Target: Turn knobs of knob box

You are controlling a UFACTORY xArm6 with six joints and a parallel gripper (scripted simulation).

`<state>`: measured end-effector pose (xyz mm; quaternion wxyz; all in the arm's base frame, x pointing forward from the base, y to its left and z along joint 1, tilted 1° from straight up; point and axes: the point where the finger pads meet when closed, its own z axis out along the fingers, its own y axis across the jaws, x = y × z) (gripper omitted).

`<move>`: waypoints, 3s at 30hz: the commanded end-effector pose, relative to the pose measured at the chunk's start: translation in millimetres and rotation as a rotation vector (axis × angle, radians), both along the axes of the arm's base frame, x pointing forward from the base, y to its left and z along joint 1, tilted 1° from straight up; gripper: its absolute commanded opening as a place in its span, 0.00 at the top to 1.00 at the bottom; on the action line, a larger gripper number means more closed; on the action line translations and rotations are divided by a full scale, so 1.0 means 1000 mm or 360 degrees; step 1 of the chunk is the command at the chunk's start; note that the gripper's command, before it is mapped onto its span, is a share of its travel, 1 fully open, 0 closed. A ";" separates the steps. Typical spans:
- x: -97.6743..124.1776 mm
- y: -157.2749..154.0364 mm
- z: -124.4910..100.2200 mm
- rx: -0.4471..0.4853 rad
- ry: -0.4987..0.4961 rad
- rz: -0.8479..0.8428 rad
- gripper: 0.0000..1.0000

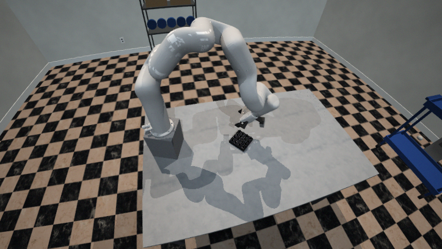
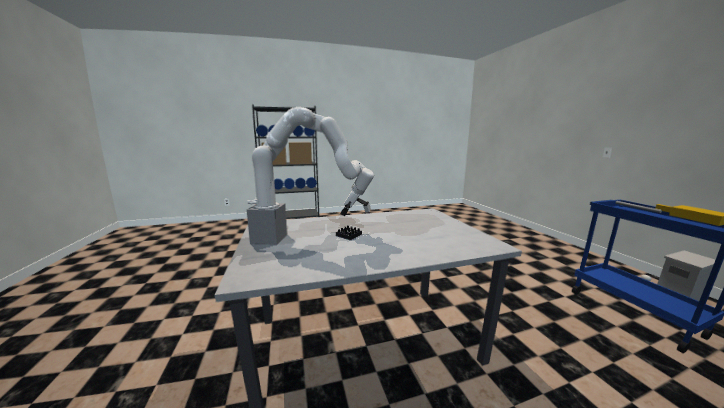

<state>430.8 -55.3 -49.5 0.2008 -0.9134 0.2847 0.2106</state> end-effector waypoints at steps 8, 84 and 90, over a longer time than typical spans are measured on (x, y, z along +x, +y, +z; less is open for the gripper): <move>-0.014 -0.042 -0.032 -0.0498 0.0020 -0.0302 0.00; -0.018 -0.064 -0.045 -0.0930 -0.0259 -0.0816 0.00; -0.018 -0.064 -0.045 -0.0930 -0.0259 -0.0816 0.00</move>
